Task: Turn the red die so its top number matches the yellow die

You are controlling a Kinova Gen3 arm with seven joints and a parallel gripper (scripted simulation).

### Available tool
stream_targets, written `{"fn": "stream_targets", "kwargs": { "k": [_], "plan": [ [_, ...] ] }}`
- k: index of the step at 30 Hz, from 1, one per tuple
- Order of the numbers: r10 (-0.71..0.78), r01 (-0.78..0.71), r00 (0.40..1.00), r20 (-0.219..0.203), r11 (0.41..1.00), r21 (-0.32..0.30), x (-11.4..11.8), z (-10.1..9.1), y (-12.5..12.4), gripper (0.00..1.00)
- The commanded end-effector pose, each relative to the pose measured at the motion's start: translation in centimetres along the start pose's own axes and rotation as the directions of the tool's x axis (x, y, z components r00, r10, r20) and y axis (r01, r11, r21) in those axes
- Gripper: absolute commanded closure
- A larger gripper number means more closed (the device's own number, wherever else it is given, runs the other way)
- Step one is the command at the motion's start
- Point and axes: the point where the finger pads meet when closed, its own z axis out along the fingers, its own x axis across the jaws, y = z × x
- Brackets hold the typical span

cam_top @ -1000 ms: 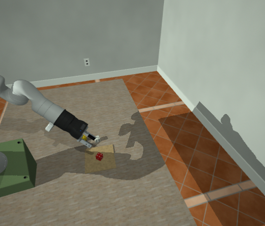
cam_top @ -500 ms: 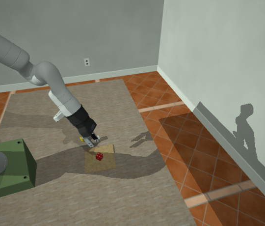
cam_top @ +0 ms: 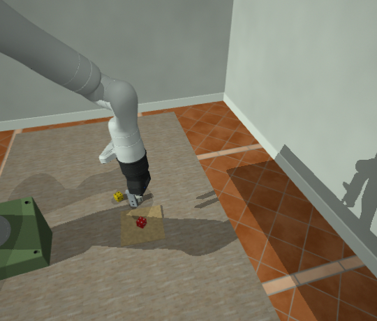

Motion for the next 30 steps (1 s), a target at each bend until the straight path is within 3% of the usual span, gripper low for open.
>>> {"fn": "stream_targets", "kwargs": {
  "k": [1, 11, 12, 30],
  "plan": [
    [0.025, -0.024, 1.000, -0.017, 0.997, 0.069, -0.25, -0.13, 0.89, 0.21],
    [0.025, -0.023, 0.999, -0.021, 0.995, 0.100, -0.32, -0.30, 1.09, 0.21],
    [0.025, -0.023, 0.999, -0.021, 0.995, 0.100, -0.32, -0.30, 1.09, 0.00],
    [0.025, -0.023, 1.000, -0.013, 0.995, 0.100, -0.33, -0.66, 1.13, 0.00]
  ]
}}
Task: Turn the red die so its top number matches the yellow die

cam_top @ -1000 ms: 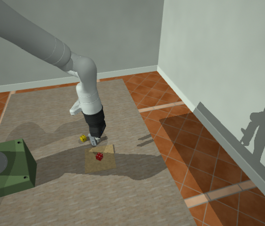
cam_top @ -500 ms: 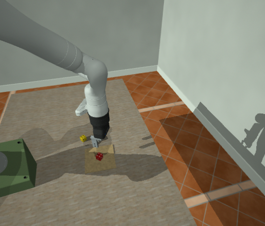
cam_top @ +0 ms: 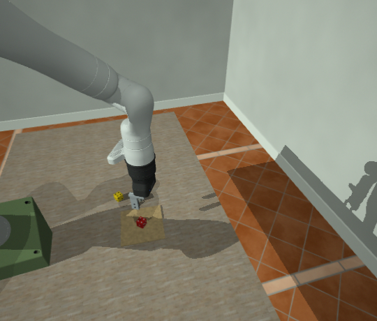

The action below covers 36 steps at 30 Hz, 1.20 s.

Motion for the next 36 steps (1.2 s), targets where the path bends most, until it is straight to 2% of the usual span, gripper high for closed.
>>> {"fn": "stream_targets", "kwargs": {
  "k": [1, 10, 12, 18, 36],
  "plan": [
    [-0.006, 0.006, 1.000, 0.003, 1.000, 0.004, 0.2, -0.5, -0.1, 0.00],
    [-0.006, 0.006, 1.000, 0.003, 1.000, 0.004, 0.2, -3.7, -0.1, 0.00],
    [-0.006, 0.006, 1.000, 0.003, 1.000, 0.004, 0.2, -3.7, -0.1, 0.00],
    [-0.006, 0.006, 1.000, 0.003, 1.000, 0.004, 0.2, -5.3, -0.1, 0.00],
    [-0.006, 0.006, 1.000, 0.003, 1.000, 0.004, 0.2, -5.7, -0.1, 0.00]
  ]
}}
